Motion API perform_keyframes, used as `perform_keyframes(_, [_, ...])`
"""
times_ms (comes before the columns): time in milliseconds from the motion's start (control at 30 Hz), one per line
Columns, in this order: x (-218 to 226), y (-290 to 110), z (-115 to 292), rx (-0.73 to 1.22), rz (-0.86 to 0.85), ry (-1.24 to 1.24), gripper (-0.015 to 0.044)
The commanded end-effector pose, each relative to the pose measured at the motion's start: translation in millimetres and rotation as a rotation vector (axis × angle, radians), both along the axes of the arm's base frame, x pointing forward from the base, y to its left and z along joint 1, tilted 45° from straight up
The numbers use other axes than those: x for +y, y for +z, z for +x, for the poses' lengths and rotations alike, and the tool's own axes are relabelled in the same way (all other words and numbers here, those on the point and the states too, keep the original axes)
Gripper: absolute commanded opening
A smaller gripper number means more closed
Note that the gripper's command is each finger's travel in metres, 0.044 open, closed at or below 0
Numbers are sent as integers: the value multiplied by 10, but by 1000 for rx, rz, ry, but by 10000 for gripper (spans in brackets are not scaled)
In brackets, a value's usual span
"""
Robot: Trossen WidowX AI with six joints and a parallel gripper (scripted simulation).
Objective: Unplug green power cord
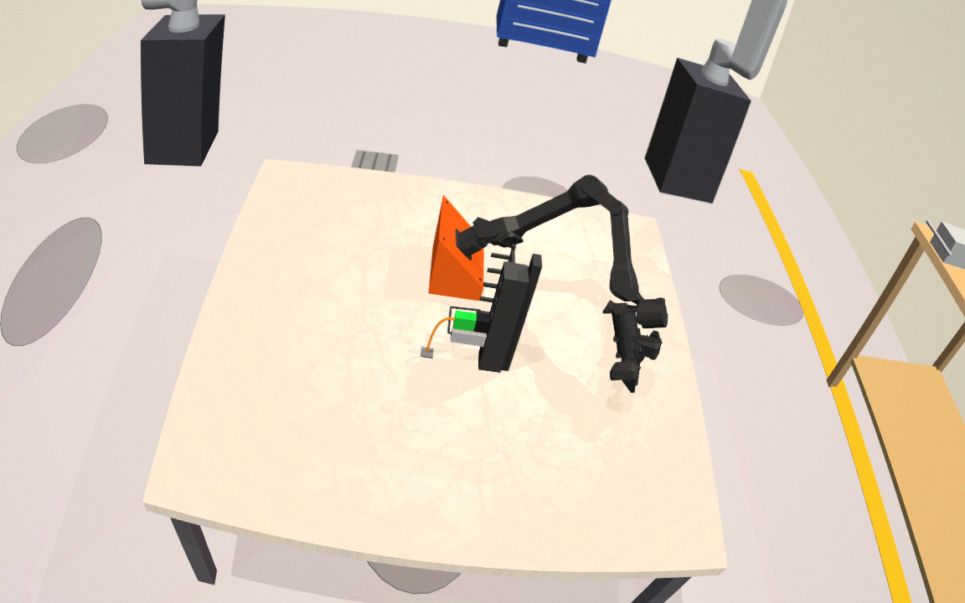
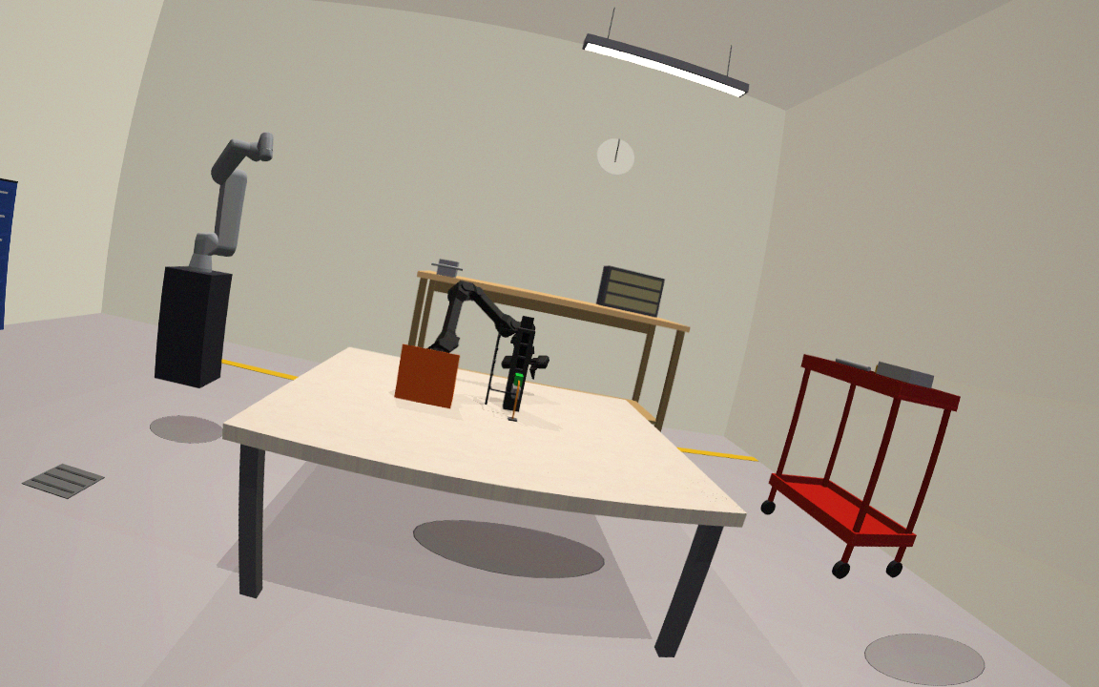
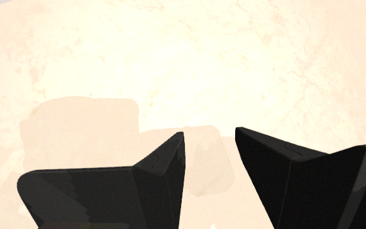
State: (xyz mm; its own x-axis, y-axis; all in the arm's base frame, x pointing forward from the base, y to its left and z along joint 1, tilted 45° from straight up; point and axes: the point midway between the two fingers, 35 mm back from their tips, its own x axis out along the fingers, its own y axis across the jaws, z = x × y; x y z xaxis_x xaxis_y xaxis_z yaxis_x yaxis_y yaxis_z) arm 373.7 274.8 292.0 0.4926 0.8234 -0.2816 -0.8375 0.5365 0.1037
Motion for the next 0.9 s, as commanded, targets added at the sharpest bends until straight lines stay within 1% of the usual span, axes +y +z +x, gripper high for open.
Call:
perform_keyframes(0, [-393,-139,269,82,-16,-123,160])
perform_keyframes(233, [-1139,-517,633,265,-34,-346,160])
perform_keyframes(433, [-1858,-916,799,463,-26,-554,160])
perform_keyframes(600, [-2459,-1231,812,627,-2,-725,160])
perform_keyframes(800, [-3154,-1582,687,822,47,-929,160])
perform_keyframes(867, [-3231,-1698,607,908,68,-944,160])
